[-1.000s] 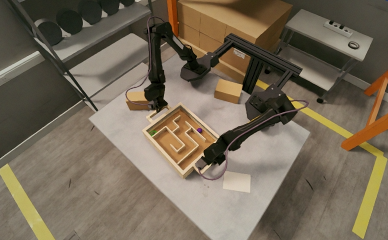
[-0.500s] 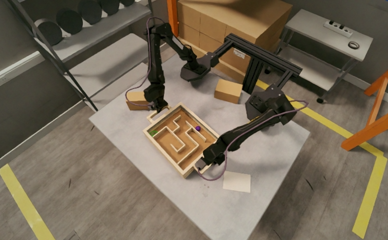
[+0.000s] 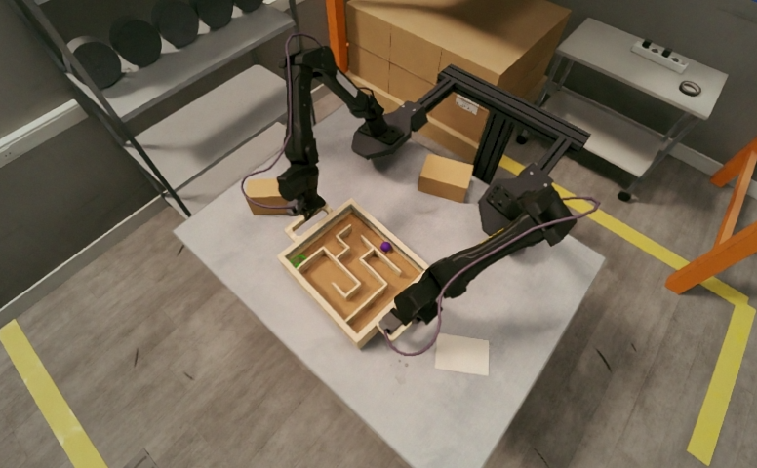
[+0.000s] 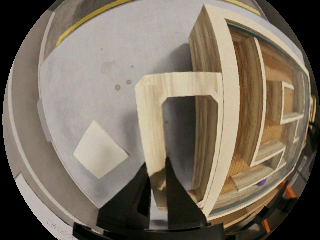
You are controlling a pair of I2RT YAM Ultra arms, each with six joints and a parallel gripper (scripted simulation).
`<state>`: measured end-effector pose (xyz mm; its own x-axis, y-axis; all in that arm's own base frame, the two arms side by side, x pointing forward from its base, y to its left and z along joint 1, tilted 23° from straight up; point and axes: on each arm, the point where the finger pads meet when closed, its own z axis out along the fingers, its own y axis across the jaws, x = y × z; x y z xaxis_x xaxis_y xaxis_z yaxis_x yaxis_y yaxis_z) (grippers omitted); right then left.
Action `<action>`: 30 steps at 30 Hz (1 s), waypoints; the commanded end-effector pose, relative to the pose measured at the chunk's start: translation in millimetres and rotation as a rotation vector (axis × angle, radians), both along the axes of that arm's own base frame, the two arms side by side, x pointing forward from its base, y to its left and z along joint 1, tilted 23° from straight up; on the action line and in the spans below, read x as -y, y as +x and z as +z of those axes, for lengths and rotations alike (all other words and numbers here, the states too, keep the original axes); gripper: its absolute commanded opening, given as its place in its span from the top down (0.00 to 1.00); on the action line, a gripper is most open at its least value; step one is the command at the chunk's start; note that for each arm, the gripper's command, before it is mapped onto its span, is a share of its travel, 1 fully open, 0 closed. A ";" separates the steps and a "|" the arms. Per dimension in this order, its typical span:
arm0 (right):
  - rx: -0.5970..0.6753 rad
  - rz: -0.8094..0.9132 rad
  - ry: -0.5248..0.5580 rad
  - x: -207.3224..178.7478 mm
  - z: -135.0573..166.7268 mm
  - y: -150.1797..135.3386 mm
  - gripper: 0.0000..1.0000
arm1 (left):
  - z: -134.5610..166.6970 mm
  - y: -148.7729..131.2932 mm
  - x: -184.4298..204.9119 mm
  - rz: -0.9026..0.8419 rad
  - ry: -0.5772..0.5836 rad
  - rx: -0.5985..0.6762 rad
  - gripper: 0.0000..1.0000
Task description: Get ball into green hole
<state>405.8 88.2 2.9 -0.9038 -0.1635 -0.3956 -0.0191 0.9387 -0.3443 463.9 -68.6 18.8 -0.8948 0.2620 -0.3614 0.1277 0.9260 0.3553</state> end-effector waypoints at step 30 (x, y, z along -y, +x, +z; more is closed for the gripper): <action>0.180 0.076 0.075 -28.1 32.6 20.4 1.00 | 56.4 20.8 17.9 -0.038 0.018 0.204 1.00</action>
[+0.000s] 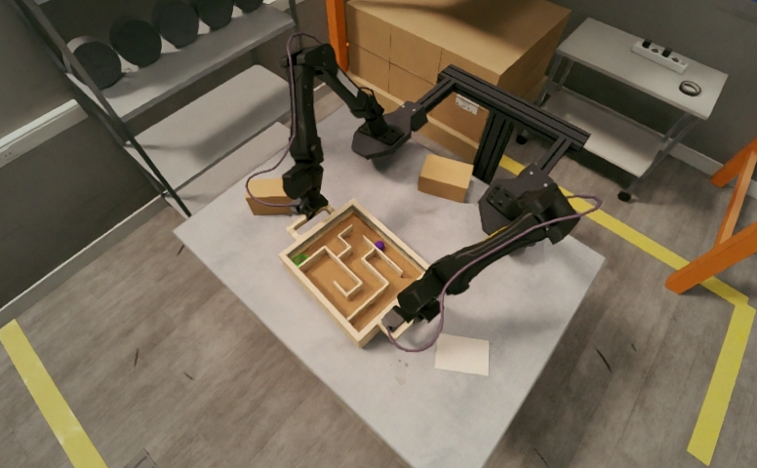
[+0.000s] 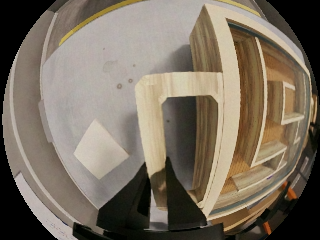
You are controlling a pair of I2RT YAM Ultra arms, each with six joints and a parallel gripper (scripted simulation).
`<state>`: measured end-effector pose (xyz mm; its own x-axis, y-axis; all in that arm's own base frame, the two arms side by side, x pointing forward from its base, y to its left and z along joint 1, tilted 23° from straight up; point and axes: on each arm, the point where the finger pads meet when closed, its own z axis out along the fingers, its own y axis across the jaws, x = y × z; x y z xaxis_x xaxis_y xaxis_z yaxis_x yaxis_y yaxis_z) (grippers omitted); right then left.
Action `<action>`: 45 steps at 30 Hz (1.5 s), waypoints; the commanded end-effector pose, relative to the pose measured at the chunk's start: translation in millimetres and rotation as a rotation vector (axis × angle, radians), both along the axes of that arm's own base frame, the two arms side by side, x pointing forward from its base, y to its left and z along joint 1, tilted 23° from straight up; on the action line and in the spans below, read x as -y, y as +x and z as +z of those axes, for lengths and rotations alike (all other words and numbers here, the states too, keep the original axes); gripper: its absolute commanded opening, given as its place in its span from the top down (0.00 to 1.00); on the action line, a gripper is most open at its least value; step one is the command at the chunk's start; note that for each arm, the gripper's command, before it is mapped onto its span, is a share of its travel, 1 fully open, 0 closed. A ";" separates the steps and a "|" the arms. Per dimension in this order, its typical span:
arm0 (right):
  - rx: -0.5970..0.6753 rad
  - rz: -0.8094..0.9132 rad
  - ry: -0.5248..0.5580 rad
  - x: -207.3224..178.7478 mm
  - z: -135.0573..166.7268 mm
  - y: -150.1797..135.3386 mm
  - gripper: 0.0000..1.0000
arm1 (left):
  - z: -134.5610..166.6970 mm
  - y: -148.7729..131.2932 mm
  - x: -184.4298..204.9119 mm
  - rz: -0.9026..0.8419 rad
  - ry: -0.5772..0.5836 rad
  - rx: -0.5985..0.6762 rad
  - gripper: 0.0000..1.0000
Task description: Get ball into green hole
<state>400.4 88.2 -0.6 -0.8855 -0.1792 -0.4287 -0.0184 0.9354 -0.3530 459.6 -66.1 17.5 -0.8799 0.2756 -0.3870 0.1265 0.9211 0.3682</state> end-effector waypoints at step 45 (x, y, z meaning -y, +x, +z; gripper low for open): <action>0.167 0.023 0.040 -20.0 46.2 27.7 1.00 | 54.1 28.2 27.1 -0.057 -0.043 0.178 1.00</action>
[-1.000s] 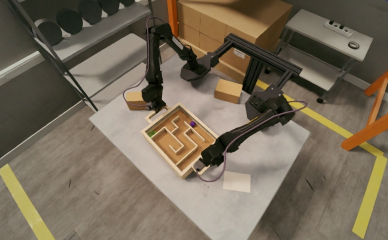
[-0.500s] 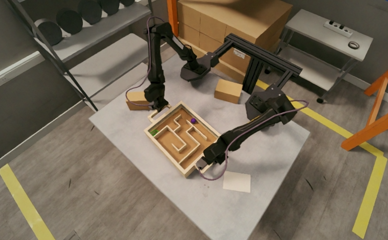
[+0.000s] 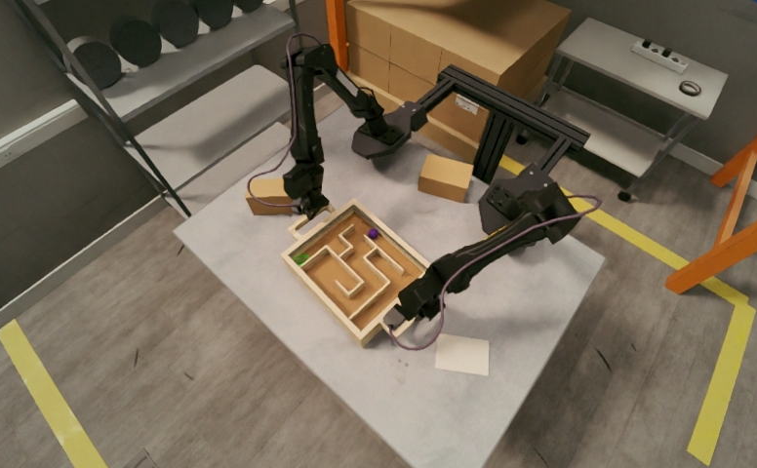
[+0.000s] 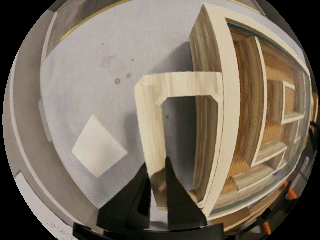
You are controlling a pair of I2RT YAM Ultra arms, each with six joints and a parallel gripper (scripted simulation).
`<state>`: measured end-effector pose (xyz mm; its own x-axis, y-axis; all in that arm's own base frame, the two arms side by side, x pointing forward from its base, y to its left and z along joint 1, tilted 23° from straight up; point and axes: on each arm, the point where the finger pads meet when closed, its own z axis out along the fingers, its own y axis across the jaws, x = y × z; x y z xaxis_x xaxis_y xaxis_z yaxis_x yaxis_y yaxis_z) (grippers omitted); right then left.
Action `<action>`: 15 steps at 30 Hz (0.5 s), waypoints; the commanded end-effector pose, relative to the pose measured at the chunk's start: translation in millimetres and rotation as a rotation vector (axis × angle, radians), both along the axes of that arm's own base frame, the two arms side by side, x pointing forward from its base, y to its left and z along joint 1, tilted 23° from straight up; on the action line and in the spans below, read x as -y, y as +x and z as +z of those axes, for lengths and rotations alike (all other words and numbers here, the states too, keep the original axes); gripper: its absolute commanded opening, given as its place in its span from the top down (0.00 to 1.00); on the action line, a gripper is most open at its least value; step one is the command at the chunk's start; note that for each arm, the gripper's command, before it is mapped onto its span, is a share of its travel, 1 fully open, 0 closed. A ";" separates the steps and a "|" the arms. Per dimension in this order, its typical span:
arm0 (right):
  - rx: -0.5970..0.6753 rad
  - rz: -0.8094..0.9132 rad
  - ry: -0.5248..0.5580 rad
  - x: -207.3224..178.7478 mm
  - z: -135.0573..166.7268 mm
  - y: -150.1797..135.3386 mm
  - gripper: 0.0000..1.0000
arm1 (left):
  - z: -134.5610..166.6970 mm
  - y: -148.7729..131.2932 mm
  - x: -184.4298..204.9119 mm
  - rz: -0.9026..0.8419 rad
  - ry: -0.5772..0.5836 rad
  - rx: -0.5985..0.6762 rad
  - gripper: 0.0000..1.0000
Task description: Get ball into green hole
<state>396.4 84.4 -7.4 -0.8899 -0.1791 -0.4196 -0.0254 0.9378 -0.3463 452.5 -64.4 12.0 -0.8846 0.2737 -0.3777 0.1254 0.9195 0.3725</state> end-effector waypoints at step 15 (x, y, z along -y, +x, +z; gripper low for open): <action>0.138 0.034 0.019 -23.0 39.5 23.1 1.00 | 49.1 30.4 23.0 -0.054 -0.027 0.159 1.00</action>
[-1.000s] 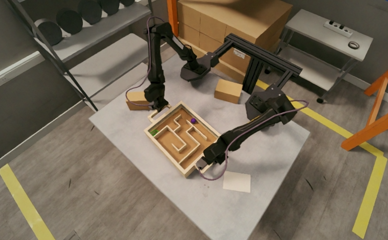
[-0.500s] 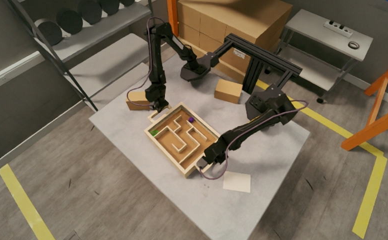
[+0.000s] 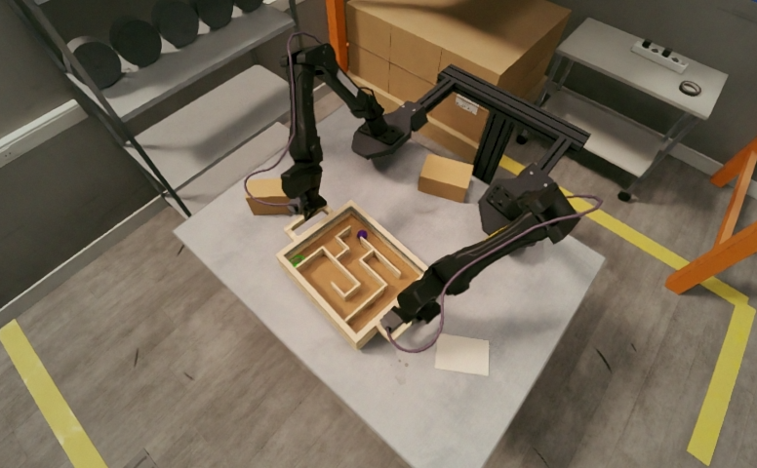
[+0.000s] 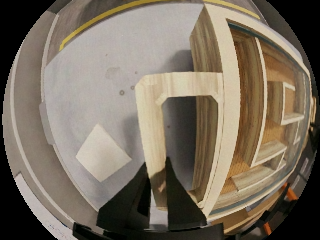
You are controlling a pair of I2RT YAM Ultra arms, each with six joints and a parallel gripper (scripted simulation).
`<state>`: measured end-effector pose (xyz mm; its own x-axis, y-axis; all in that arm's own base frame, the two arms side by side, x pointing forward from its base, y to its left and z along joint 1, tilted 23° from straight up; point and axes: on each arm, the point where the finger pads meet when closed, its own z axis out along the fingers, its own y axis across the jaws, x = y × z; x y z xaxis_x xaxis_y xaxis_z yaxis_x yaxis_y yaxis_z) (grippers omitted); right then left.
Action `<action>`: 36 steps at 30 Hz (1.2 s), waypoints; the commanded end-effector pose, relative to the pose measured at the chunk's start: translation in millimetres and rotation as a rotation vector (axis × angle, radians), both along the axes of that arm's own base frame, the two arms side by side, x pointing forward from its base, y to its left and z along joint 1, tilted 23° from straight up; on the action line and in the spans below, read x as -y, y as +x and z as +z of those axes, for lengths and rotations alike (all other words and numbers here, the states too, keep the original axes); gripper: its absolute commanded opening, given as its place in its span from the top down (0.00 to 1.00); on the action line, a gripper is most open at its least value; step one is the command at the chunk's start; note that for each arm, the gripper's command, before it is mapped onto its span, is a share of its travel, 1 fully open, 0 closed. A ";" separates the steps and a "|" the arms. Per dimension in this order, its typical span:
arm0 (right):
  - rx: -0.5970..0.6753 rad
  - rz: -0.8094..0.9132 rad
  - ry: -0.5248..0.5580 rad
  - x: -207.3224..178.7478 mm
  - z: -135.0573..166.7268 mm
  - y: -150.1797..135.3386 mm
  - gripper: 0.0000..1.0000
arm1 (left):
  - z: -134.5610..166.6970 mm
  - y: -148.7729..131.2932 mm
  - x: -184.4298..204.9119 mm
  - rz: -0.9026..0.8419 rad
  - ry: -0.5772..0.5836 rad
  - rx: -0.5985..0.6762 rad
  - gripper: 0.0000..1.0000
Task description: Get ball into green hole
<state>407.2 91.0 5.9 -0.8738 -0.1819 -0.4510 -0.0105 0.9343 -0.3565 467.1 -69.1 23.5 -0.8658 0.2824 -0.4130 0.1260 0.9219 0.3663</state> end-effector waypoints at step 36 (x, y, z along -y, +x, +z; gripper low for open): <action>0.022 -0.015 0.003 -12.9 25.1 18.1 1.00 | 33.8 28.4 20.7 -0.022 -0.039 0.056 1.00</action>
<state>409.1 87.6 8.7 -0.8901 -0.1613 -0.4262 -0.0128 0.9438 -0.3304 466.2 -77.5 33.2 -0.8789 0.2782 -0.3874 0.1253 0.9184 0.3754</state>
